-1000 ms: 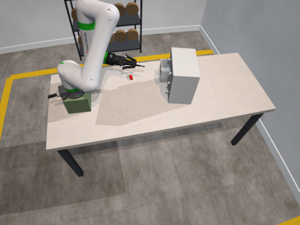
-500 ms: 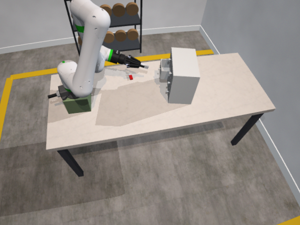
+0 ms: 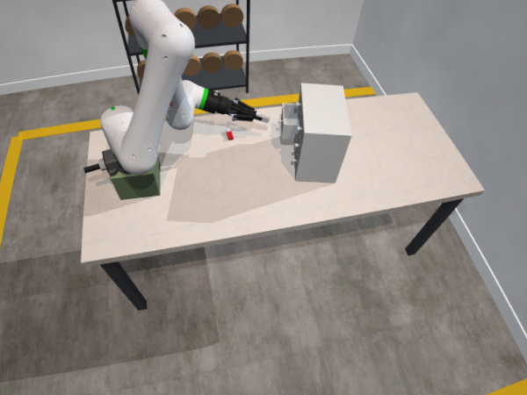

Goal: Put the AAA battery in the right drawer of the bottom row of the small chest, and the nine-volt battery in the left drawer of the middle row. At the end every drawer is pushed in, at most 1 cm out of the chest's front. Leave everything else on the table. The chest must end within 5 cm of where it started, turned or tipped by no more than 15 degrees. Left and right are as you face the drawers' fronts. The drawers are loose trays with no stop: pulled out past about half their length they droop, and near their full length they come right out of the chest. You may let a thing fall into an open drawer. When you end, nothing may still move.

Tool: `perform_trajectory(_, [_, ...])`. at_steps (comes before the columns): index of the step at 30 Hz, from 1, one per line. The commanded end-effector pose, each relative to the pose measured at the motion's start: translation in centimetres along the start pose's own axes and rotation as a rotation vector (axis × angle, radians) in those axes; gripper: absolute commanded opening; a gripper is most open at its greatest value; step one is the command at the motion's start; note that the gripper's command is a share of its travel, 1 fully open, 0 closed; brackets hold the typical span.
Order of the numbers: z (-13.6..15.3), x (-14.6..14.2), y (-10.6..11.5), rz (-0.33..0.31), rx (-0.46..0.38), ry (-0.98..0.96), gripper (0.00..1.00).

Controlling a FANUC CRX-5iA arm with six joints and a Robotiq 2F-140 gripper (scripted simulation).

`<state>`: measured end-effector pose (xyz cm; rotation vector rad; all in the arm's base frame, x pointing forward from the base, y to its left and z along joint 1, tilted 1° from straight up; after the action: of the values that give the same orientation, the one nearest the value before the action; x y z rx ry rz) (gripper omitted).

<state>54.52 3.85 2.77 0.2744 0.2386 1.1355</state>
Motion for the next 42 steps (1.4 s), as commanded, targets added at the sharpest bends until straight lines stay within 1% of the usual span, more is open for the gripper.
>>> perform_trajectory(1, [0.01, 0.00, -0.07, 0.000, 0.000, 0.000, 0.00])
perform_trajectory(30, [0.02, 0.00, -0.09, 0.000, 0.000, 0.000, 0.00])
perform_trajectory(42, [0.14, -0.01, -0.42, 0.000, 0.000, 0.000, 0.00])
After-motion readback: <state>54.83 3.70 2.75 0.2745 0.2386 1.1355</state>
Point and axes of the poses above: the point where the finger pads meet when closed, its own y axis back along the fingers, its own x axis across the jaws, z = x × y, the point moved 4 cm from there along y, back along the fingers, and after that the axes turned 3 degrees about y, right-handed, at the moved point
